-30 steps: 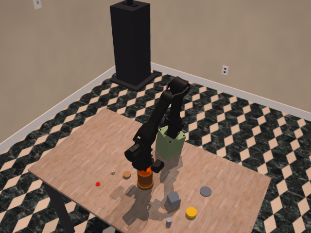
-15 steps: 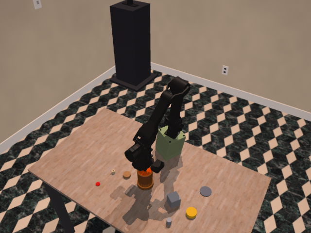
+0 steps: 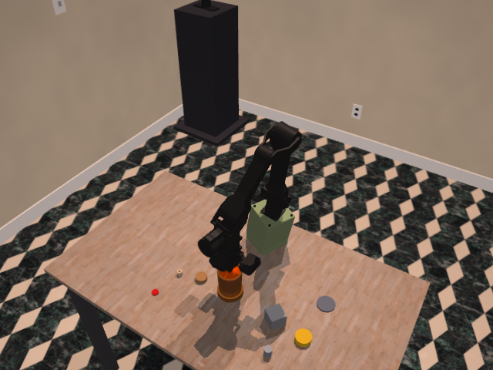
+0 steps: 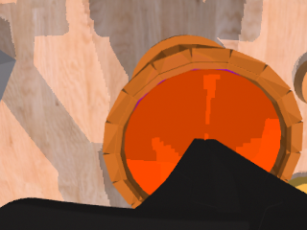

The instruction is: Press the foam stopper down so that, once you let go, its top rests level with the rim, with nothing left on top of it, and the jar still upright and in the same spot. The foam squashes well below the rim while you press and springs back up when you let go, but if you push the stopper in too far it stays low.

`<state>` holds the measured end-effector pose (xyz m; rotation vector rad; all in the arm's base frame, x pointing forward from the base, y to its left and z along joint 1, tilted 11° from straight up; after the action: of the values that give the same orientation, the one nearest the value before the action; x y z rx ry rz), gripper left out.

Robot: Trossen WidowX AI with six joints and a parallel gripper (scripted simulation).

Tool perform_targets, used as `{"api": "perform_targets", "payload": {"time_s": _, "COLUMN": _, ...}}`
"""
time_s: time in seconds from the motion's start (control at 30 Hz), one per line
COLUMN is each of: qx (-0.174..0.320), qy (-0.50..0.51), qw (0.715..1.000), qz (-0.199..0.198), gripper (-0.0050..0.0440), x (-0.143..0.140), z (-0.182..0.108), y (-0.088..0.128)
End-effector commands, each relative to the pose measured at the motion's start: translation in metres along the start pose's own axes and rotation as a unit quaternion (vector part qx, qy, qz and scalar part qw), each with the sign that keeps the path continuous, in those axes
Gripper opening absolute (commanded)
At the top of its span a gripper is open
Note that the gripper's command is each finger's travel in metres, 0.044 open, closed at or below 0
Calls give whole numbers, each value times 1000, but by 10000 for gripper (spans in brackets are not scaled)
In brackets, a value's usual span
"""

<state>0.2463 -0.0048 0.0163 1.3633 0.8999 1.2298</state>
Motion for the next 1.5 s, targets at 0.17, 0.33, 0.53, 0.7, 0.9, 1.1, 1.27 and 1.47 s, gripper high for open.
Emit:
{"api": "perform_targets", "payload": {"time_s": 0.17, "qx": 7, "qy": -1, "qw": 1000, "qz": -1, "gripper": 0, "x": 0, "z": -5, "y": -4}}
{"api": "perform_targets", "payload": {"time_s": 0.33, "qx": 7, "qy": -1, "qw": 1000, "qz": -1, "gripper": 0, "x": 0, "z": -5, "y": -4}}
{"api": "perform_targets", "payload": {"time_s": 0.53, "qx": 7, "qy": -1, "qw": 1000, "qz": -1, "gripper": 0, "x": 0, "z": -6, "y": -5}}
{"api": "perform_targets", "payload": {"time_s": 0.7, "qx": 6, "qy": -1, "qw": 1000, "qz": -1, "gripper": 0, "x": 0, "z": -6, "y": -6}}
{"api": "perform_targets", "payload": {"time_s": 0.9, "qx": 6, "qy": -1, "qw": 1000, "qz": -1, "gripper": 0, "x": 0, "z": -6, "y": -6}}
{"api": "perform_targets", "payload": {"time_s": 1.1, "qx": 6, "qy": -1, "qw": 1000, "qz": 0, "gripper": 0, "x": 0, "z": -7, "y": -7}}
{"api": "perform_targets", "payload": {"time_s": 1.27, "qx": 6, "qy": -1, "qw": 1000, "qz": 0, "gripper": 0, "x": 0, "z": -7, "y": -7}}
{"api": "perform_targets", "payload": {"time_s": 1.47, "qx": 6, "qy": -1, "qw": 1000, "qz": 0, "gripper": 0, "x": -1, "z": -7, "y": -7}}
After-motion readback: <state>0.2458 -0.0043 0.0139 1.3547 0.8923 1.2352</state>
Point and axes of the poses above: the point midway between the two fingers, 35 mm back from their tips, its own y axis back along the fingers, its own x axis across the jaws, z = x × y, the point moved 3 cm from there along y, back along the fingers, and after that the axes turned 10 degrees about -y, right-handed, at the moved point
